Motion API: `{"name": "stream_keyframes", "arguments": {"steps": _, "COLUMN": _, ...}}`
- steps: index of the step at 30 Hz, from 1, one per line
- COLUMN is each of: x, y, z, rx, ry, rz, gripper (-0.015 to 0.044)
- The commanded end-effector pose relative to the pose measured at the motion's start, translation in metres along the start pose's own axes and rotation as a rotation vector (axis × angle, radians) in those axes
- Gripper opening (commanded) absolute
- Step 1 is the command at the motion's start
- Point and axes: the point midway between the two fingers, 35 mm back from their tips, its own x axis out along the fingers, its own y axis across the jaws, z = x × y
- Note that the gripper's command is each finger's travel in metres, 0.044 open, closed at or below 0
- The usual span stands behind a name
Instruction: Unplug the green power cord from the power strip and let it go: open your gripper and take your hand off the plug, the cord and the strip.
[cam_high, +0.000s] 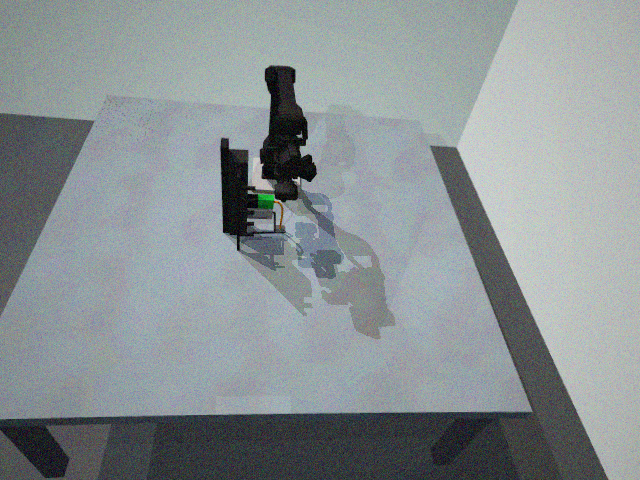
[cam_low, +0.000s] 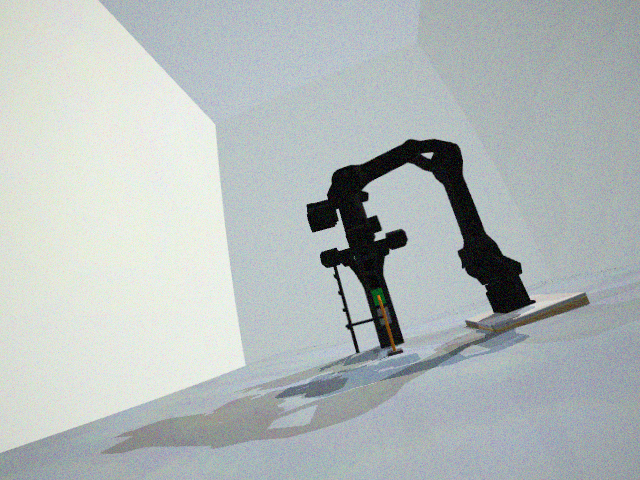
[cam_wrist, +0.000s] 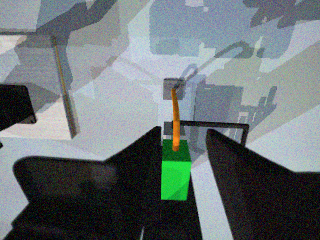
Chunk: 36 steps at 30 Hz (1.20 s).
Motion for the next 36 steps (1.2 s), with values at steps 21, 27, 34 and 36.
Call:
{"name": "stream_keyframes", "arguments": {"steps": 21, "x": 0.002, "y": 0.001, "z": -0.030, "rx": -0.010, "ry": 0.010, "rz": 0.018, "gripper": 0.0160}}
{"name": "stream_keyframes", "arguments": {"steps": 27, "x": 0.002, "y": 0.002, "z": -0.040, "rx": -0.010, "ry": 0.011, "rz": 0.018, "gripper": 0.0160}}
{"name": "stream_keyframes", "arguments": {"steps": 34, "x": 0.005, "y": 0.002, "z": -0.041, "rx": -0.010, "ry": 0.011, "rz": 0.018, "gripper": 0.0160}}
{"name": "stream_keyframes", "arguments": {"steps": 36, "x": 0.008, "y": 0.002, "z": -0.041, "rx": -0.010, "ry": 0.011, "rz": 0.018, "gripper": 0.0160}}
